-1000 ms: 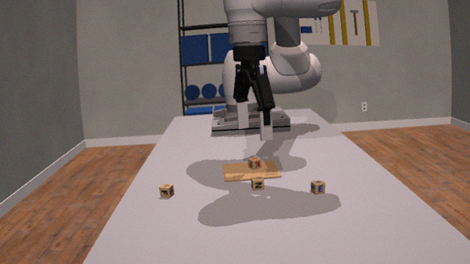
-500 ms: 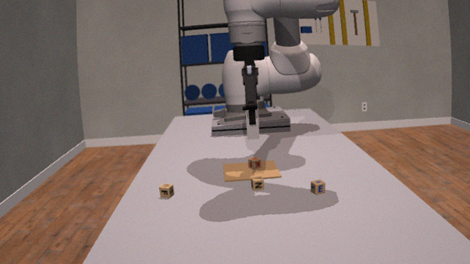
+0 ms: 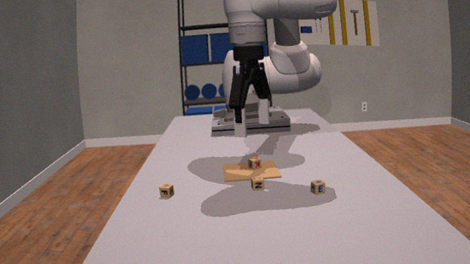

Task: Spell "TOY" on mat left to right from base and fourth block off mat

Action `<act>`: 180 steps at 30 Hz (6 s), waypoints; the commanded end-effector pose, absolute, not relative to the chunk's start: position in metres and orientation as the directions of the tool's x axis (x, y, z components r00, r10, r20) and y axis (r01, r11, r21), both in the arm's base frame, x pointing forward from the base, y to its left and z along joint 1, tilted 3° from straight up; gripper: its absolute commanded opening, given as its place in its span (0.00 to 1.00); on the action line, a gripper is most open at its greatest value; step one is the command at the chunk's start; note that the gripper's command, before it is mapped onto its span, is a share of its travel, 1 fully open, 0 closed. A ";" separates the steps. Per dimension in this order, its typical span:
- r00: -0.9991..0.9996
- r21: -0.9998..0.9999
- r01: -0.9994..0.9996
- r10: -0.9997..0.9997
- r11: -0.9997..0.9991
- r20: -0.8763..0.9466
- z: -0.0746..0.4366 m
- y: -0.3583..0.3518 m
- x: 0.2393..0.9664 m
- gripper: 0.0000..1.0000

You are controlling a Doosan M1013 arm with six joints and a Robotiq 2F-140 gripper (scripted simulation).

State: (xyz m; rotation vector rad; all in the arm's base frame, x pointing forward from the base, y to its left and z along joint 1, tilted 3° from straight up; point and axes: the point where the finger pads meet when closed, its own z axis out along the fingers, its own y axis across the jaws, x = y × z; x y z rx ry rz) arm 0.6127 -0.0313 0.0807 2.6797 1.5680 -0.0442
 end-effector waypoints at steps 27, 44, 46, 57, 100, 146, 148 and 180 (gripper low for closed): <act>0.873 0.046 0.487 0.486 -0.872 -0.026 0.081 -0.030 0.580 0.37; 0.873 0.046 0.487 0.486 -0.872 -0.026 0.081 -0.030 0.580 0.37; 0.873 0.046 0.487 0.486 -0.872 -0.026 0.081 -0.030 0.580 0.37; 0.873 0.046 0.487 0.486 -0.872 -0.026 0.081 -0.030 0.580 0.37; 0.874 0.046 0.487 0.486 -0.872 -0.027 0.042 -0.031 0.580 0.37; 0.874 0.046 0.487 0.486 -0.872 -0.027 0.029 -0.032 0.580 0.37; 0.874 0.046 0.487 0.486 -0.872 -0.027 0.029 -0.032 0.580 0.37; 0.874 0.046 0.487 0.486 -0.872 -0.027 0.029 -0.032 0.580 0.37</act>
